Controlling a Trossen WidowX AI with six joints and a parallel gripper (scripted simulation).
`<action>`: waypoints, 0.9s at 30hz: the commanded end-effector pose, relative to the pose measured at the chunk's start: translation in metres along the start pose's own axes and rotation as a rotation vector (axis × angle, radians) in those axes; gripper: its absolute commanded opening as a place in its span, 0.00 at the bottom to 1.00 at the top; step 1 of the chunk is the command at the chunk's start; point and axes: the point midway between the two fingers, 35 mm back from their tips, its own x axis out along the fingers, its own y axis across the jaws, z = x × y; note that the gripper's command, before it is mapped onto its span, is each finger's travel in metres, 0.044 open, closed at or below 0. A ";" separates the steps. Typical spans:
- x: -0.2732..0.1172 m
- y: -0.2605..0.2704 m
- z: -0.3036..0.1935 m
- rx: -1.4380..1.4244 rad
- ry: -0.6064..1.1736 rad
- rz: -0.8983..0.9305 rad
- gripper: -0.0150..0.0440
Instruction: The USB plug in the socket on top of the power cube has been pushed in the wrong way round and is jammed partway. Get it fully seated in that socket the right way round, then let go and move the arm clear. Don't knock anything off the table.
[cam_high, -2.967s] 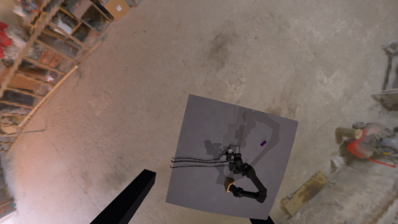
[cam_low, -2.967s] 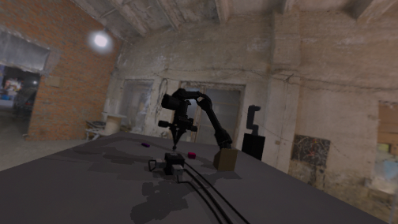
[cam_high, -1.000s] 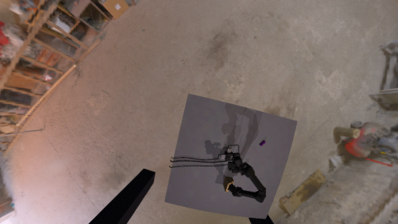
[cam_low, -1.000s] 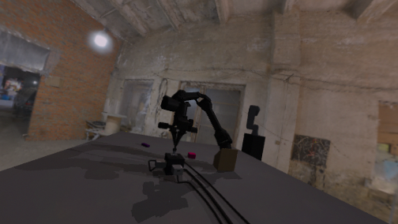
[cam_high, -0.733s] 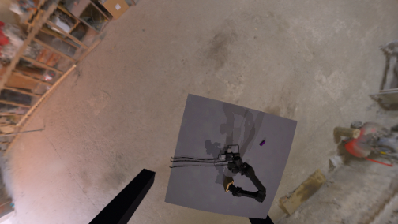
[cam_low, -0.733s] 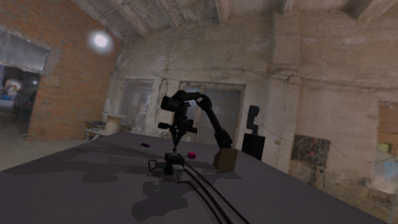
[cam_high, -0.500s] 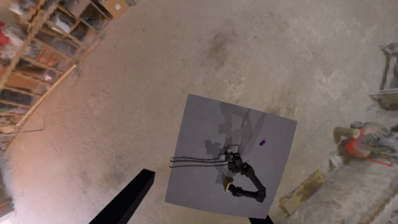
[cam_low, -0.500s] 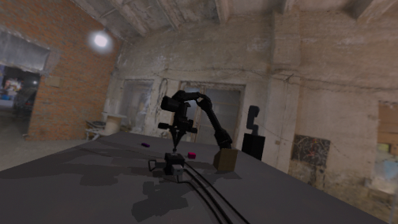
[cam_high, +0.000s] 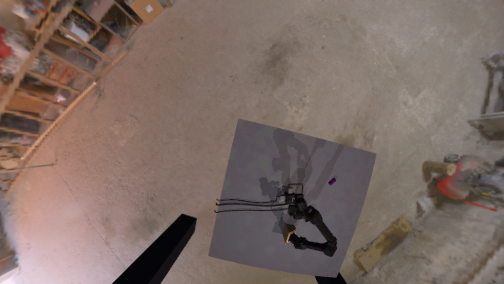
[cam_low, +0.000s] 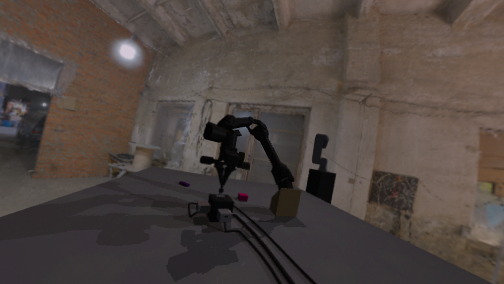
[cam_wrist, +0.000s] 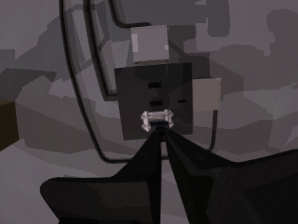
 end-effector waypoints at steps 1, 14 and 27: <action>0.001 0.000 0.000 -0.003 -0.003 0.001 0.25; 0.002 0.000 0.000 -0.003 -0.003 0.001 0.25; 0.004 0.000 0.000 -0.003 -0.002 0.001 0.25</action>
